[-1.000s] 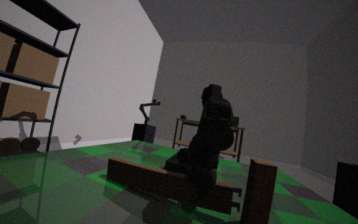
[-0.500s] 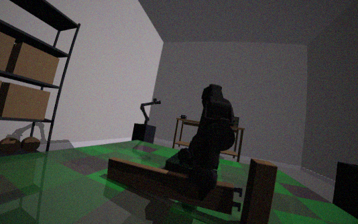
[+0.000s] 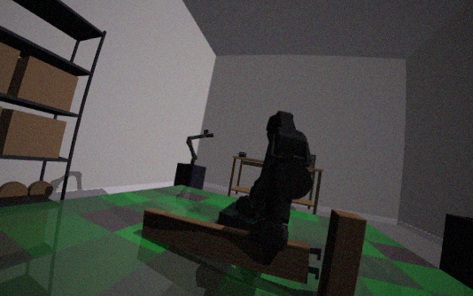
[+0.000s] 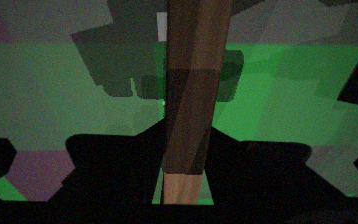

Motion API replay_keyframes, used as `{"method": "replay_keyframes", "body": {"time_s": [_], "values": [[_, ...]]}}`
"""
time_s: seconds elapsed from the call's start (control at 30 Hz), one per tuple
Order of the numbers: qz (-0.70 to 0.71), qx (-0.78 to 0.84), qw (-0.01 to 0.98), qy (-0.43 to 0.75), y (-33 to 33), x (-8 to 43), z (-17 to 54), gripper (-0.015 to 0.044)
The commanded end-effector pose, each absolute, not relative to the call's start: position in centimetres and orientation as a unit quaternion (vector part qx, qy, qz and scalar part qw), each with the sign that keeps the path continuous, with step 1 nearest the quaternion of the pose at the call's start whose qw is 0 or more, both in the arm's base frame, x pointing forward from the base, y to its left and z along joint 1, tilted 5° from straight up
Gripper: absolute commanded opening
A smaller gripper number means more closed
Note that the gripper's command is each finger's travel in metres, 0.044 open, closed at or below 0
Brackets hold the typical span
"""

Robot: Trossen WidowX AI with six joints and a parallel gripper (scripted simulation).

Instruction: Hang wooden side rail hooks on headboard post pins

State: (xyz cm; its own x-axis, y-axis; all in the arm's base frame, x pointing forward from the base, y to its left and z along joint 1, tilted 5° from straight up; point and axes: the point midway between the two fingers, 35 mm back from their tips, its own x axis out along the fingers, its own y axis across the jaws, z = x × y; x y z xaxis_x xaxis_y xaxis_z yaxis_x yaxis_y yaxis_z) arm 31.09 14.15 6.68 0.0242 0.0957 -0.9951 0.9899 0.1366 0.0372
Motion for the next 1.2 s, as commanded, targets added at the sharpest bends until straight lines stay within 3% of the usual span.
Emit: {"method": "replay_keyframes", "body": {"time_s": [0.0,1.17], "values": [[-0.432,0.497,0.518,0.546,14.23,31.19,6.76,0.0000],[-0.432,0.497,0.518,0.546,14.57,31.14,6.91,0.0000]]}}
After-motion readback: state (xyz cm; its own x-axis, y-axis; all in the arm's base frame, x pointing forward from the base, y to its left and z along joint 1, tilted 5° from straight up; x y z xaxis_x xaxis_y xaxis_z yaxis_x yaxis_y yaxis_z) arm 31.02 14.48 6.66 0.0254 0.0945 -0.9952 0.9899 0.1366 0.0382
